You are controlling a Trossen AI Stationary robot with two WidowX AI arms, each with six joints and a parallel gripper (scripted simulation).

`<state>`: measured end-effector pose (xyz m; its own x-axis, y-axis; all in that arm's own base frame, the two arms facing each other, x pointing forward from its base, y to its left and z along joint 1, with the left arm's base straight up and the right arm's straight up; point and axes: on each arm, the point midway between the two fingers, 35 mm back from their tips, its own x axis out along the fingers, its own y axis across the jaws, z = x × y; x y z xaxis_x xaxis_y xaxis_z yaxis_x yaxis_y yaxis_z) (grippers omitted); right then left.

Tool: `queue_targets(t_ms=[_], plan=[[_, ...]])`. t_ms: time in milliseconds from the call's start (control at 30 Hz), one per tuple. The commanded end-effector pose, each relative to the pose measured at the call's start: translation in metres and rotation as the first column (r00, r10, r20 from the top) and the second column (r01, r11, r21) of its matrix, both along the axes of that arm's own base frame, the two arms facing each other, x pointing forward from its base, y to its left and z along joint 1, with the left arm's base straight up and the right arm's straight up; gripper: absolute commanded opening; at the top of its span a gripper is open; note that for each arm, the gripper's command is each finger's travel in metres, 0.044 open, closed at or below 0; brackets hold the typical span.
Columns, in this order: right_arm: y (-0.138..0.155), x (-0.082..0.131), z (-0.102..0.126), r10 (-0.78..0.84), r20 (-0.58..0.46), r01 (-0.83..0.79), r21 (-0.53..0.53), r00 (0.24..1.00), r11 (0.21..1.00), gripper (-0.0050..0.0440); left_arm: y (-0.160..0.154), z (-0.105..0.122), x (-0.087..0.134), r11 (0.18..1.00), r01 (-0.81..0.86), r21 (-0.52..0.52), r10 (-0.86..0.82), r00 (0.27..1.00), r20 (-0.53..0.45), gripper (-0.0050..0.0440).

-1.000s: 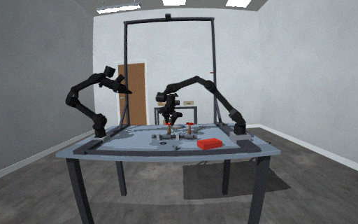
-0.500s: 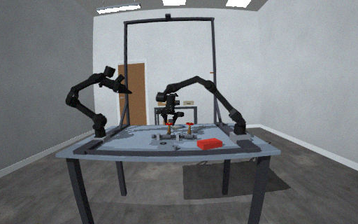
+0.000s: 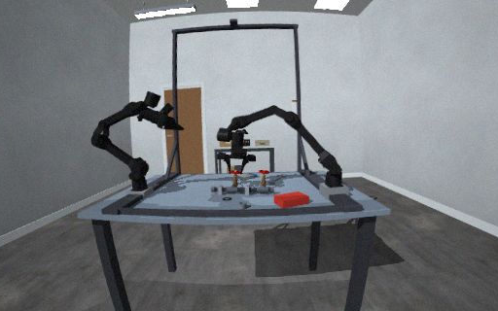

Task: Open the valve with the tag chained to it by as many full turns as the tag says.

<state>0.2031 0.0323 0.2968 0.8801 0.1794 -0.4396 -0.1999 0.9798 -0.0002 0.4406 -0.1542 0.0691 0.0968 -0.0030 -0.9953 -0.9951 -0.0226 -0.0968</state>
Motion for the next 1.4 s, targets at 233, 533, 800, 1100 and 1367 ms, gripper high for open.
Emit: queue_targets(t_ms=[233,533,800,1100,1367], plan=[[0.001,0.000,0.006,0.003,0.013,-0.004,0.001,1.000,1.000,0.0400,-0.001,0.011,0.003,0.953,-0.300,-0.044,0.300,0.954,0.012,0.0213],[0.001,0.000,0.006,0.003,0.013,-0.004,0.001,1.000,1.000,0.0400,-0.001,0.010,0.002,0.936,-0.349,-0.046,0.350,0.937,0.006,0.0213],[0.001,0.000,0.006,0.003,0.013,-0.004,0.001,1.000,1.000,0.0400,-0.001,0.010,0.002,0.936,-0.349,-0.046,0.350,0.937,0.005,0.0237],[0.001,0.000,0.006,0.003,0.013,-0.004,0.001,1.000,1.000,0.0400,-0.001,0.010,0.004,0.937,-0.347,-0.049,0.348,0.938,0.010,0.0351],[0.001,0.000,0.006,0.003,0.013,-0.004,0.001,1.000,1.000,0.0400,0.001,0.064,0.010,0.974,-0.215,-0.077,0.225,0.963,0.149,0.0354]])
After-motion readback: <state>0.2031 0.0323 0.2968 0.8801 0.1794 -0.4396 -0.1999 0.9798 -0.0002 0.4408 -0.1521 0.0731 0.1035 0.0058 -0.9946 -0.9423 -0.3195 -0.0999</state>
